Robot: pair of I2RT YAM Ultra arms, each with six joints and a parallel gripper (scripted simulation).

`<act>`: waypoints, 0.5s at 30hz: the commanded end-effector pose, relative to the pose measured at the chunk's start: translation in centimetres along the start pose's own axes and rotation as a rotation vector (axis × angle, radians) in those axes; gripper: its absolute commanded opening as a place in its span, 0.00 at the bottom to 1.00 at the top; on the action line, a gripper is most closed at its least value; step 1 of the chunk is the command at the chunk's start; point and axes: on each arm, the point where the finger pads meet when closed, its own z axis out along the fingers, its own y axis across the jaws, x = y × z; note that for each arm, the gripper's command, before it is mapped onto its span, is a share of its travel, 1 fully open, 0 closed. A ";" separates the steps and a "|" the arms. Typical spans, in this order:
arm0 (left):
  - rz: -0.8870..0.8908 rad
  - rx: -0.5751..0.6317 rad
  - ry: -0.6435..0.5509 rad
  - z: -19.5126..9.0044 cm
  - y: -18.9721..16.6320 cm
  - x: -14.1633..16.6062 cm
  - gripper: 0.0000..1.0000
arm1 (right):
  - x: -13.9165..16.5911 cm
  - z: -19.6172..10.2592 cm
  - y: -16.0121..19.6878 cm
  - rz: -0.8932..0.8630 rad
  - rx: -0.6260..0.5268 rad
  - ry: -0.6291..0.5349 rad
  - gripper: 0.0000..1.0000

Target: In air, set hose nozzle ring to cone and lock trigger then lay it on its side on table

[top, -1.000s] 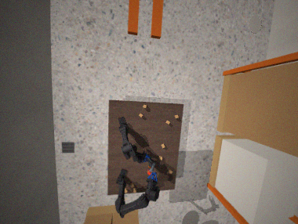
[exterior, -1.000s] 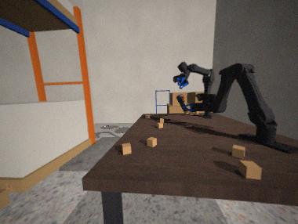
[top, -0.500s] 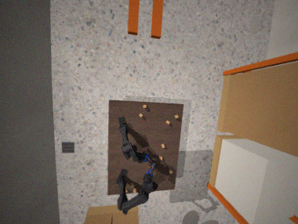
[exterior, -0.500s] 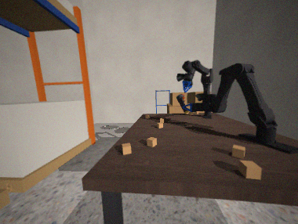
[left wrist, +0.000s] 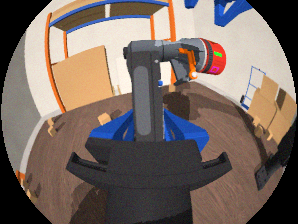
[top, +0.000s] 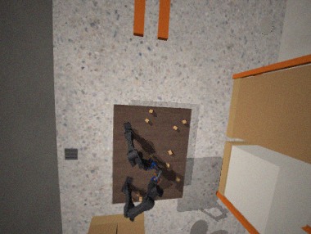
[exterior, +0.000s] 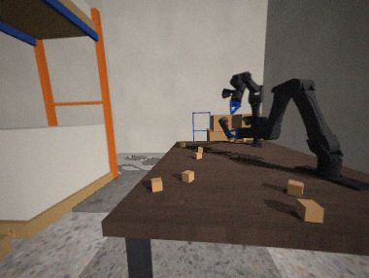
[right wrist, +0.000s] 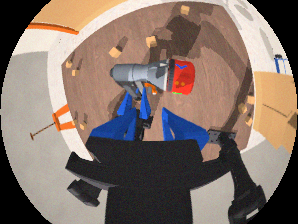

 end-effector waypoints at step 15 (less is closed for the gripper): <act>-0.112 -0.005 -0.115 0.4 -0.1 -4.5 0.36 | -0.9 0.8 -0.3 0.023 -0.026 -0.035 0.37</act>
